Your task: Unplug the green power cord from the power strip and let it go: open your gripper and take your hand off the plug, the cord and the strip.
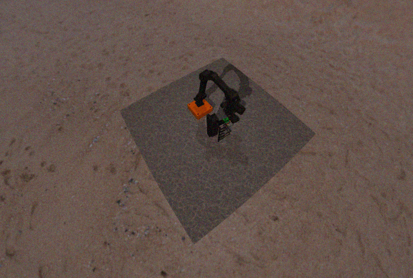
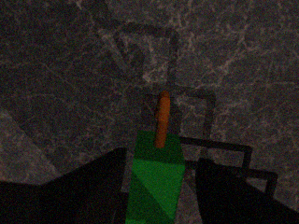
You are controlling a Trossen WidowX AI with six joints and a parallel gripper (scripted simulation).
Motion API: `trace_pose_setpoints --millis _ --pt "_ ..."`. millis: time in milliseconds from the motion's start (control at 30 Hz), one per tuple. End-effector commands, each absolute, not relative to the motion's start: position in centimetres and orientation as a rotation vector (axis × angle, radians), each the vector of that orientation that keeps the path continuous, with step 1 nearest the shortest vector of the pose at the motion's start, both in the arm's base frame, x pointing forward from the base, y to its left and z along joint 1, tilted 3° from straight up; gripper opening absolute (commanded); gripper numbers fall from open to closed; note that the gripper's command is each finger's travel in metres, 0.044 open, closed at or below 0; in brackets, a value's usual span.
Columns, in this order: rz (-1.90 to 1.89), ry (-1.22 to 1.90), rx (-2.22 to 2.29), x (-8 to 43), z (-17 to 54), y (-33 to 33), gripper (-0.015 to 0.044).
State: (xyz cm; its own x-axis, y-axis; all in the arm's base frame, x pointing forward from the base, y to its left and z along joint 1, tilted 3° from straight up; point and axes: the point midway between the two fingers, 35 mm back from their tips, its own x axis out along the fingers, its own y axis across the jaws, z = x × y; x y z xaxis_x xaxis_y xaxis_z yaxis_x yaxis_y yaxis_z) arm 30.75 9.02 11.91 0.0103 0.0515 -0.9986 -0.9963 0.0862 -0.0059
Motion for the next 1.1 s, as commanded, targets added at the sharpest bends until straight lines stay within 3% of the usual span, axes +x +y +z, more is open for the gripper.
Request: trace_pose_setpoints --millis 0,233,400,1067 --pt "1.176 1.201 -1.113 30.6 11.7 9.0 0.0263" --pt "1.176 1.199 -1.112 30.9 12.4 11.2 0.044" --pt "1.178 1.197 -1.11 31.0 13.3 14.9 0.044" --pt "1.178 1.197 -1.11 31.0 13.3 14.9 0.044"
